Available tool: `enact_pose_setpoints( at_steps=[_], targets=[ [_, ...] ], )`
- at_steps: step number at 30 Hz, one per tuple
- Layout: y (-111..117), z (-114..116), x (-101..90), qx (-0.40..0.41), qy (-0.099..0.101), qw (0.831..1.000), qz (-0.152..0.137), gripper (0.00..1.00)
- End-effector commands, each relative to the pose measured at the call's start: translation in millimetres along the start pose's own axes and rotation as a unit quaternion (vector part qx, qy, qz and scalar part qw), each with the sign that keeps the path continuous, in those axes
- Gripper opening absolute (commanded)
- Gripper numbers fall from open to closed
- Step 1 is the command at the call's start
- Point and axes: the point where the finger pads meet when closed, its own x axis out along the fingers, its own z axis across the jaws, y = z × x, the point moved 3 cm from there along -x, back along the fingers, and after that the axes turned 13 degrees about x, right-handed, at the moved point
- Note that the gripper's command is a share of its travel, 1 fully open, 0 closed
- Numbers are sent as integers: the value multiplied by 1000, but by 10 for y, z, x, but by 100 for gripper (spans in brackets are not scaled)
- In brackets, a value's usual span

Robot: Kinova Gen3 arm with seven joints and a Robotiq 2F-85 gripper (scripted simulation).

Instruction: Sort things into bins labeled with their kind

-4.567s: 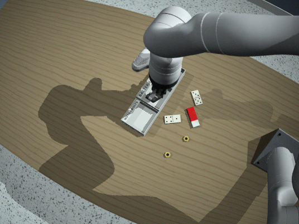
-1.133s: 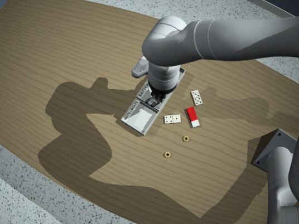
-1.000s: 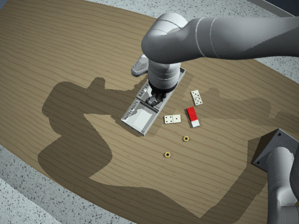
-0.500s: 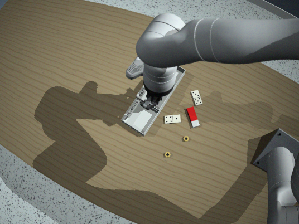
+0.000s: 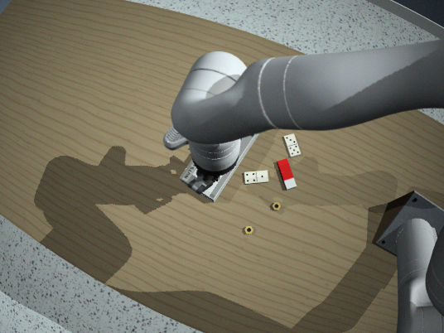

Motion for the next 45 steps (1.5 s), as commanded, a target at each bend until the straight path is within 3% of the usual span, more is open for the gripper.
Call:
enact_pose_setpoints(
  at_steps=[1, 23, 45],
  targets=[
    [-1, -9, 41, -2, -3, 1000, 1, 9],
    [0, -6, 574, -2, -3, 1000, 1, 9],
    [0, -6, 581, -2, -3, 1000, 1, 9]
  ],
)
